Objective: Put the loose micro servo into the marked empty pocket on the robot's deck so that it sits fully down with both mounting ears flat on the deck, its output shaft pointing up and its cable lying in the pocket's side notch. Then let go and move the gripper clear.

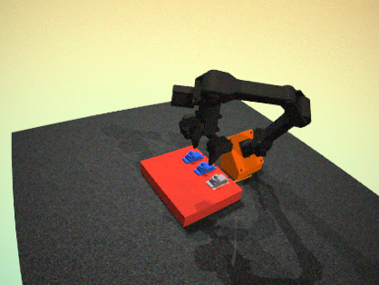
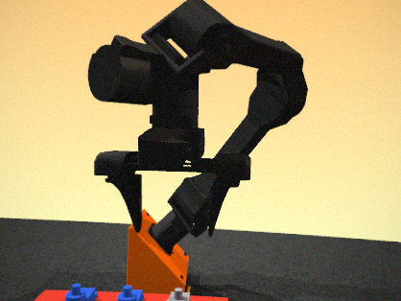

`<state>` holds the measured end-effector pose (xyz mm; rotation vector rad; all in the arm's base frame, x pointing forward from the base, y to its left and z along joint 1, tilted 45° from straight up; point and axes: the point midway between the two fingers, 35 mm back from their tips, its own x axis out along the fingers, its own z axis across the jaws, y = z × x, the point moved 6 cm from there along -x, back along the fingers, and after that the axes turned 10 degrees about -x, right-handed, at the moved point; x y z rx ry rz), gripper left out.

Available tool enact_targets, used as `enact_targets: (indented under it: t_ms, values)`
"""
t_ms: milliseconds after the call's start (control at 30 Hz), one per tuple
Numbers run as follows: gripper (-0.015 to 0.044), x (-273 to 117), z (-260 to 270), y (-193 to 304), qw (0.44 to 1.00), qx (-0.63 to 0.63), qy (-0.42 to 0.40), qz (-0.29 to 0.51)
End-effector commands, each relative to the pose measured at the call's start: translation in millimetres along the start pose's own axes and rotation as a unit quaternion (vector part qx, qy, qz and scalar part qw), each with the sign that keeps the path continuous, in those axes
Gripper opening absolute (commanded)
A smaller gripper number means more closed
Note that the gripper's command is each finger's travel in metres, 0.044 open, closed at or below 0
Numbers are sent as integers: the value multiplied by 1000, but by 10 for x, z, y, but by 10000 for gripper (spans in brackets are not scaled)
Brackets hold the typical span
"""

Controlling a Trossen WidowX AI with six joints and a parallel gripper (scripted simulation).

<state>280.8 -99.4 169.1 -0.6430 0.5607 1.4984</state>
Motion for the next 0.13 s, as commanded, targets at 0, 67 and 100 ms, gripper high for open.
enact_targets:
  t_ms: [0,67,100]
  values:
    - [440,-7,-2,-2,1000,0,2,2]
    - [440,-7,-2,-2,1000,0,2,2]
    - [440,-7,-2,-2,1000,0,2,2]
